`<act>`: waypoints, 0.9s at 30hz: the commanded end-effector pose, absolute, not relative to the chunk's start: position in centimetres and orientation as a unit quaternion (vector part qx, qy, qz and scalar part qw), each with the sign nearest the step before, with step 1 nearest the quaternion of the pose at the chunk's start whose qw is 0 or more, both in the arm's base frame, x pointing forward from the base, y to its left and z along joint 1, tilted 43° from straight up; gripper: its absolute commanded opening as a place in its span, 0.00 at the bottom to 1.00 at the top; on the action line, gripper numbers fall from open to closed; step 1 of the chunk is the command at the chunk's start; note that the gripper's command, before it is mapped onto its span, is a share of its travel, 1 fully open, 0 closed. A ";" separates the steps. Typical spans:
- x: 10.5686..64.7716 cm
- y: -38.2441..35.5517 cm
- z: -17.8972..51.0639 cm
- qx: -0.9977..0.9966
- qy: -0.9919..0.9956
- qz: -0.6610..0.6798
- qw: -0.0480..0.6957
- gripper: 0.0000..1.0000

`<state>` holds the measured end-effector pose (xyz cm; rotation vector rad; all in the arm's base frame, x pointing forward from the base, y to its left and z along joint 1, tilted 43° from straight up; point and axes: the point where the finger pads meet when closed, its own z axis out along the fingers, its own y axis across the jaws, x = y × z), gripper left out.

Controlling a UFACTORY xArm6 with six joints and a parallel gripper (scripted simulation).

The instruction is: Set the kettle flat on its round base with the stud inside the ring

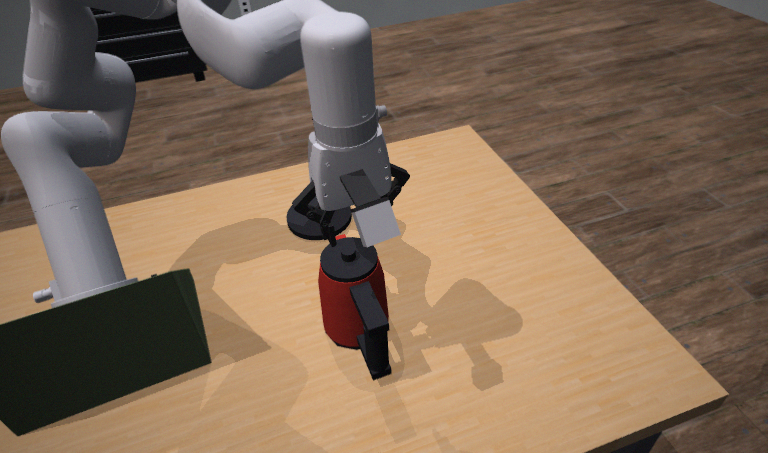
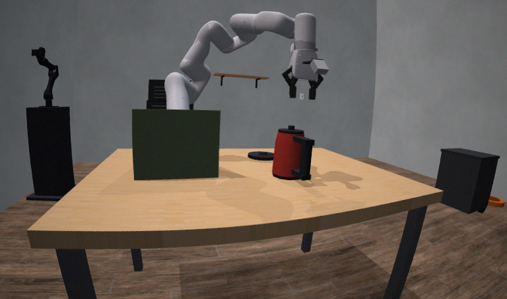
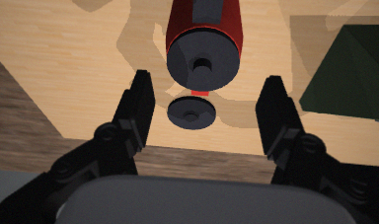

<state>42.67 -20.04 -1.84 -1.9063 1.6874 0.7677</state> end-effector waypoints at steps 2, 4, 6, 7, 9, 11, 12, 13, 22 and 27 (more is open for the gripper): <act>42.8 -20.1 -1.7 -0.693 0.621 0.282 0.235 0.81; 42.8 -20.1 -1.7 -0.692 0.621 0.282 0.234 0.81; 42.8 -20.1 -1.7 -0.692 0.622 0.283 0.234 0.81; 42.8 -20.1 -1.7 -0.692 0.622 0.283 0.233 0.81; 42.8 -20.1 -1.7 -0.691 0.623 0.284 0.233 0.81; 42.8 -20.1 -1.7 -0.691 0.623 0.284 0.232 0.81; 42.8 -20.1 -1.7 -0.691 0.623 0.284 0.232 0.81; 42.8 -20.1 -1.7 -0.690 0.623 0.284 0.232 0.81; 42.8 -20.1 -1.7 -0.690 0.624 0.284 0.232 0.81; 42.8 -20.1 -1.7 -0.690 0.624 0.284 0.232 0.81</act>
